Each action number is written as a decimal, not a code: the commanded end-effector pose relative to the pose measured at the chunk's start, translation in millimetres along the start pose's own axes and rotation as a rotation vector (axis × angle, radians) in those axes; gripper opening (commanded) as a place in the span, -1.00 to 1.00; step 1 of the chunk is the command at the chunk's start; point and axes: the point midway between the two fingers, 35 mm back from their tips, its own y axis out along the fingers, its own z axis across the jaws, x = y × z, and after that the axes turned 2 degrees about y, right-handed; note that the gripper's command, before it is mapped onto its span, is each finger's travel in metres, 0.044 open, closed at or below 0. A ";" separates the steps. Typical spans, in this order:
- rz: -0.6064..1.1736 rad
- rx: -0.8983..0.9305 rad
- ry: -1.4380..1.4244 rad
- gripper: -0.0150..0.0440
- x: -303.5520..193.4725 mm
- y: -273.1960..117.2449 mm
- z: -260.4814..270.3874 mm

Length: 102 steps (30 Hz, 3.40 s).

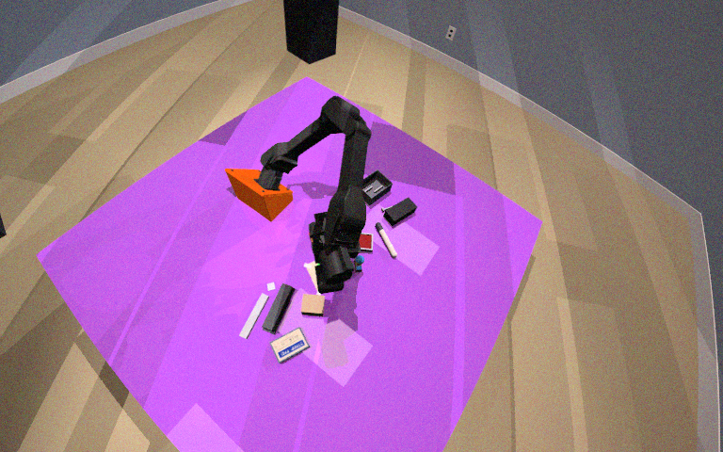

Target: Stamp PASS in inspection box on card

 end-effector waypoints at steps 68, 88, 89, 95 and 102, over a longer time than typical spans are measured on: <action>-0.010 0.014 -0.004 -0.49 0.9 48.4 3.4; -0.011 0.017 -0.006 -0.49 0.9 55.2 4.3; -0.011 0.017 -0.006 -0.49 0.9 55.5 4.3; -0.011 0.017 -0.006 -0.49 1.0 56.7 4.4; -0.011 0.017 -0.006 -0.49 1.0 58.0 4.4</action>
